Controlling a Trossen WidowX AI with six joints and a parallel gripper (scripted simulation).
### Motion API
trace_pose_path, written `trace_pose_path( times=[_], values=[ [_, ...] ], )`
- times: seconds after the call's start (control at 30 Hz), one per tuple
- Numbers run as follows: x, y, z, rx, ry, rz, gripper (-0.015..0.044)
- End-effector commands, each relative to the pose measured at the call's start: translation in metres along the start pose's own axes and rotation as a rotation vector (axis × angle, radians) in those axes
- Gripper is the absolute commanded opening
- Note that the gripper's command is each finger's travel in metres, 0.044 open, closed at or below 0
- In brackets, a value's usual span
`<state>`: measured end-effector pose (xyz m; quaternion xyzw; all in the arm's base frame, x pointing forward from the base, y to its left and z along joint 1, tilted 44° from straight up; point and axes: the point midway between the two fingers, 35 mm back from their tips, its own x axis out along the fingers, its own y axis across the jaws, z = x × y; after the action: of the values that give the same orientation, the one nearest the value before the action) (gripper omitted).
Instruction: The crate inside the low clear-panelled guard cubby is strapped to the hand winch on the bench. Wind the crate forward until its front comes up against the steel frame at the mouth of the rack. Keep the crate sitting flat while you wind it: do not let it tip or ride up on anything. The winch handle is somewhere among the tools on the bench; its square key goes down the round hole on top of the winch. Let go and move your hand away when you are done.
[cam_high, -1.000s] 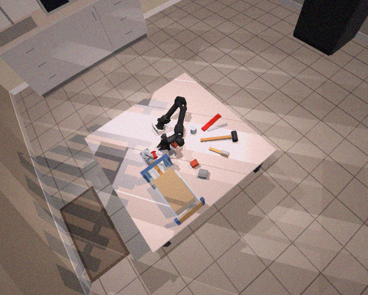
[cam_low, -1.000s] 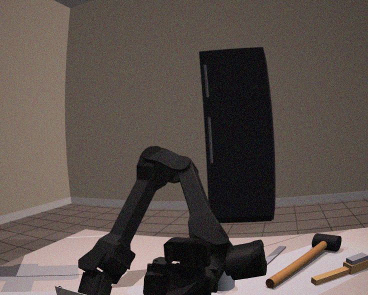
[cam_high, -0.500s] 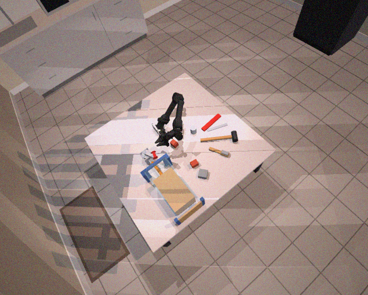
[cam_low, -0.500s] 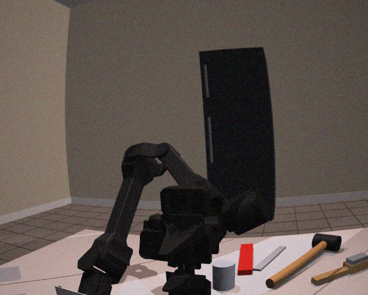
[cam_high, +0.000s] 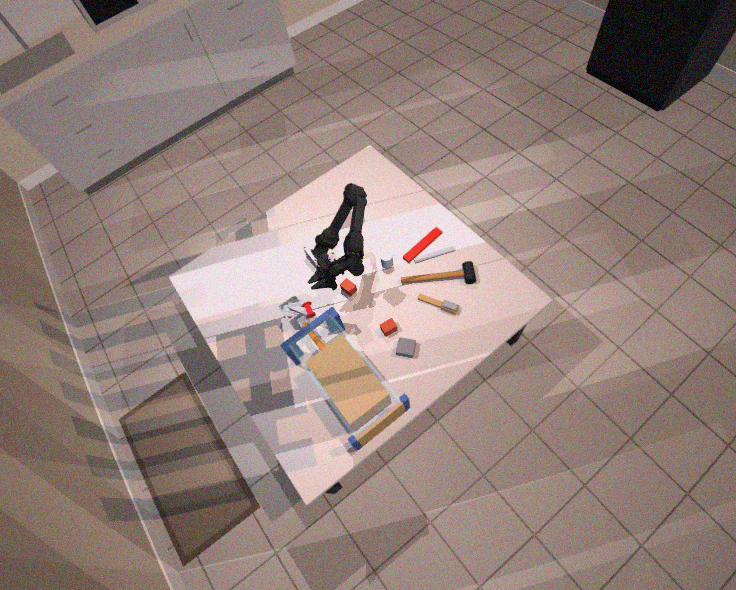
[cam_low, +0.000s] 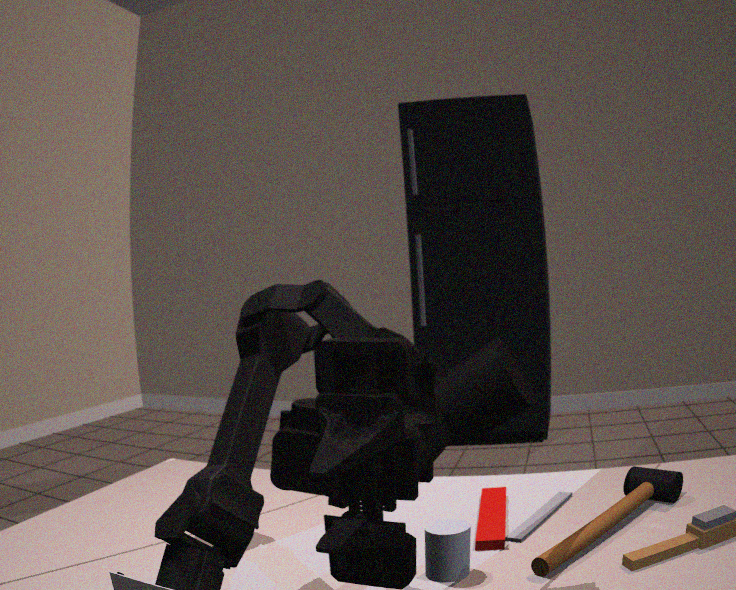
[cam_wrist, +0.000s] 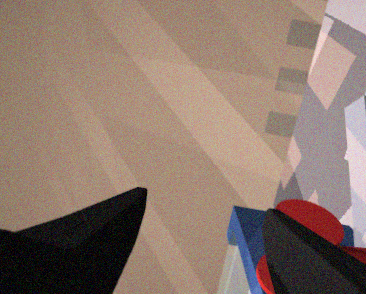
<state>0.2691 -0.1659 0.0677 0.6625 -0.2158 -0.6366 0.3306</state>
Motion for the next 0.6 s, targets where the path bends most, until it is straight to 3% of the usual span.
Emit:
trace_pose_path(
  times=[0.0,0.3,0.43,0.57],
  values=[
    [0.0,0.0,0.0,0.0,-0.001,0.0,0.024],
    [0.0,0.0,0.0,0.0,-0.001,0.0,0.024],
    [0.011,0.0,0.0,-0.08,-0.032,-0.061,0.0345],
    [0.037,-0.003,-0.003,-0.251,-0.079,-0.259,0.044]
  ],
)
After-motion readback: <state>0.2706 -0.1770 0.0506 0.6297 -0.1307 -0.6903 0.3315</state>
